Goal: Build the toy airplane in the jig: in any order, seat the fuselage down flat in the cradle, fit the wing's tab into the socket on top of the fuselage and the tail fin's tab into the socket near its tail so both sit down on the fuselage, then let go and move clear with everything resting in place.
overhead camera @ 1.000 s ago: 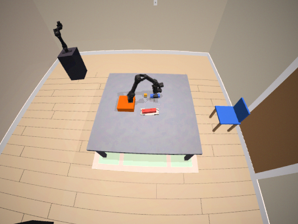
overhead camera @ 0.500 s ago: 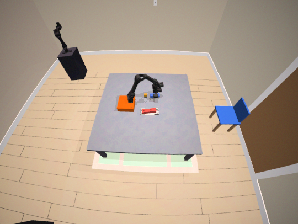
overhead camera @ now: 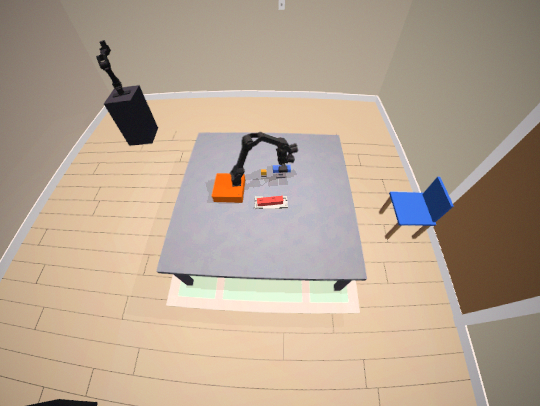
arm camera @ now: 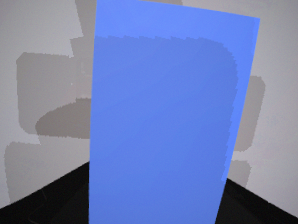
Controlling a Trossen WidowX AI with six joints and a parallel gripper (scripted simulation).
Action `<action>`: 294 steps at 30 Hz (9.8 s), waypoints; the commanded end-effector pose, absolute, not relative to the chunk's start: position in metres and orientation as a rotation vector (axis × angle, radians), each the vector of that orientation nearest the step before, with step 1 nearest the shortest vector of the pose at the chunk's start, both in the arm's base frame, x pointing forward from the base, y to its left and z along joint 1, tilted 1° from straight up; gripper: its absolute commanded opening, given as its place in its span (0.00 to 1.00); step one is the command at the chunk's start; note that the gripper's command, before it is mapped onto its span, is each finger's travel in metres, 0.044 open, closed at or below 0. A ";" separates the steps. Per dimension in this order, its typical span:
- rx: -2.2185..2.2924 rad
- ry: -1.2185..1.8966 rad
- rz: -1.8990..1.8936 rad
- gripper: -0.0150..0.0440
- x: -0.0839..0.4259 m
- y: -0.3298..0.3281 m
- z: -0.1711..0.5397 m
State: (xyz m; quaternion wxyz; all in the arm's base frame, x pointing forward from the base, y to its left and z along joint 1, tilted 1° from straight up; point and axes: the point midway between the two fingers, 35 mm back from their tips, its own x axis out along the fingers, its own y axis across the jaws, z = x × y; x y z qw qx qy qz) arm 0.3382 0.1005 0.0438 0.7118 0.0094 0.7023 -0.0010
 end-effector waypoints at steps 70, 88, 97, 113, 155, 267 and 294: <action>0.682 1.447 -0.669 0.25 0.315 -0.051 0.091; 0.941 1.344 -0.932 0.25 0.290 -0.103 0.079; 1.069 1.279 -1.062 0.25 0.274 -0.126 0.074; 1.174 1.218 -1.167 0.57 0.259 -0.143 0.069; 1.174 1.218 -1.168 0.59 0.259 -0.144 0.029; 0.078 1.562 -0.054 1.00 0.203 0.117 0.052; 0.078 1.563 -0.056 1.00 0.204 0.118 0.005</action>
